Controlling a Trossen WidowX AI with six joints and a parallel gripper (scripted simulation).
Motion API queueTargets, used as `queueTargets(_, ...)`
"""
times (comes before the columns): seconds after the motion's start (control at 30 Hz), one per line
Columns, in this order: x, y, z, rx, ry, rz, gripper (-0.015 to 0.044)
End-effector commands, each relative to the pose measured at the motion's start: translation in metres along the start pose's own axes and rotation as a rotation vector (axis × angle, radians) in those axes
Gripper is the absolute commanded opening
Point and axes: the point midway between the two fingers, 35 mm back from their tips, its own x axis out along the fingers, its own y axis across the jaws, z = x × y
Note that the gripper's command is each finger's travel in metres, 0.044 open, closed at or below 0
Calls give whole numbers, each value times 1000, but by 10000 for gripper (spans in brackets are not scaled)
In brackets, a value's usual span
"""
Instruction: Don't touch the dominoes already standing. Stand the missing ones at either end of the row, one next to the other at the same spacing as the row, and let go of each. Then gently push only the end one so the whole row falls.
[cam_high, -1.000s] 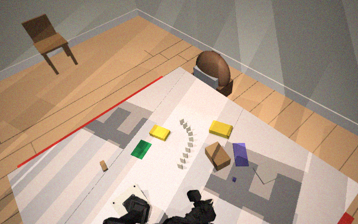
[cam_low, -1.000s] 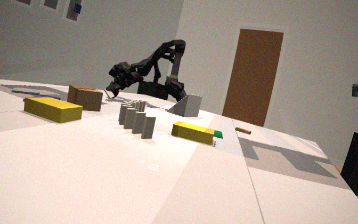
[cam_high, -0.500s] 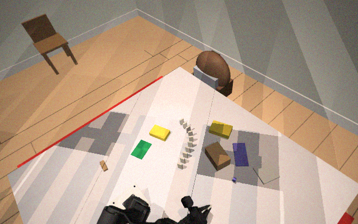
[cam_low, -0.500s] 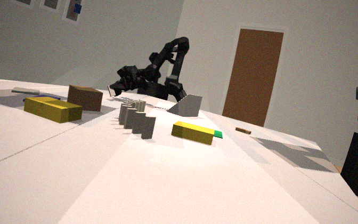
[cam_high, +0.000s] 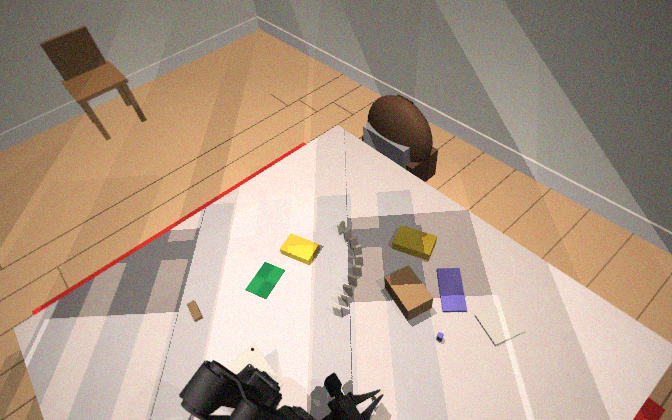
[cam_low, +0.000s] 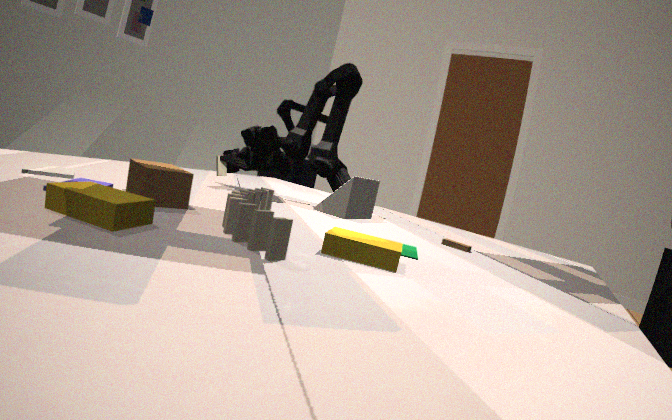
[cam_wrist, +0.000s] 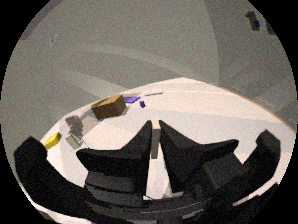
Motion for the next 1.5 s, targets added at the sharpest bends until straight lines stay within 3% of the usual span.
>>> queueTargets(0.0,-12,10,1,-100,-31,8,22)
queueTargets(0.3,-27,25,1,-225,-63,30,22)
queueTargets(1.47,-23,19,-11,-223,-63,29,22)
